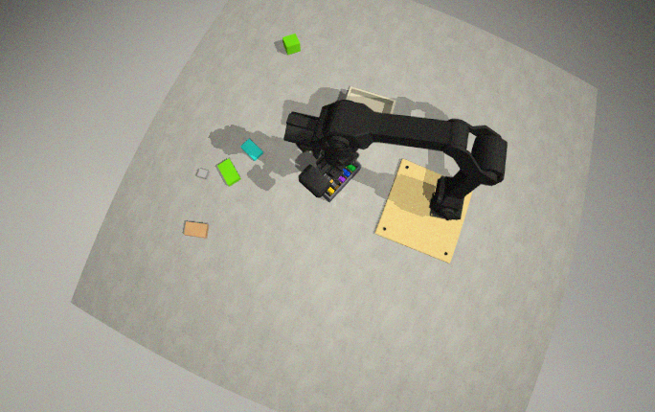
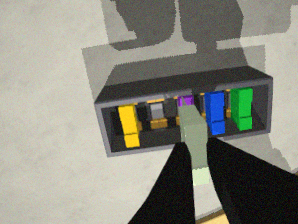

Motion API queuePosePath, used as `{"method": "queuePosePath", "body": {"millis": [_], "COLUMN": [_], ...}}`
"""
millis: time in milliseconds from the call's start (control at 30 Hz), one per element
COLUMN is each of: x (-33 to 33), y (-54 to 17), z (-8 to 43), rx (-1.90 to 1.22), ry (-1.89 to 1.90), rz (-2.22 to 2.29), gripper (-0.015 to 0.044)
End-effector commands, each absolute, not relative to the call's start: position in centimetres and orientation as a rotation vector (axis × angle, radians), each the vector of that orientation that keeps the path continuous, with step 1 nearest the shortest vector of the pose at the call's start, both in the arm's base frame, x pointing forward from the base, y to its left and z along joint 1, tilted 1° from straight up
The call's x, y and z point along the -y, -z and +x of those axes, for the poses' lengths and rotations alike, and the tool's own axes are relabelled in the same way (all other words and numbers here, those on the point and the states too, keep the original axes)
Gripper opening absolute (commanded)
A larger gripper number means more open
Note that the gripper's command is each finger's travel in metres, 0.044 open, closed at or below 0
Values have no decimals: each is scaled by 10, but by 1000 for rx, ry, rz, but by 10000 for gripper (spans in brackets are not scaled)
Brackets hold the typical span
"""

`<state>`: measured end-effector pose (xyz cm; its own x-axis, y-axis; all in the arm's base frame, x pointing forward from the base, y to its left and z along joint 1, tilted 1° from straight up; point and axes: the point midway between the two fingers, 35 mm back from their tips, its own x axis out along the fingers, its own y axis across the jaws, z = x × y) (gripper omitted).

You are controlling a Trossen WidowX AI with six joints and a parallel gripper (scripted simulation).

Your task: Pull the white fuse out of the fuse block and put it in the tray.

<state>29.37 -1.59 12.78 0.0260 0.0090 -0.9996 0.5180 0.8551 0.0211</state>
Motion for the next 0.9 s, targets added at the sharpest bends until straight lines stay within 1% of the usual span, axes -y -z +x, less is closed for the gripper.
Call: {"method": "queuePosePath", "body": {"millis": [0, 433, 867], "x": [38, 107, 176], "y": [-128, -128, -127], "z": [296, 290, 267], "rx": [-1509, -1508, -1508], "ry": [414, 419, 423], "rz": [437, 433, 428], "gripper": [0, 0, 0]}}
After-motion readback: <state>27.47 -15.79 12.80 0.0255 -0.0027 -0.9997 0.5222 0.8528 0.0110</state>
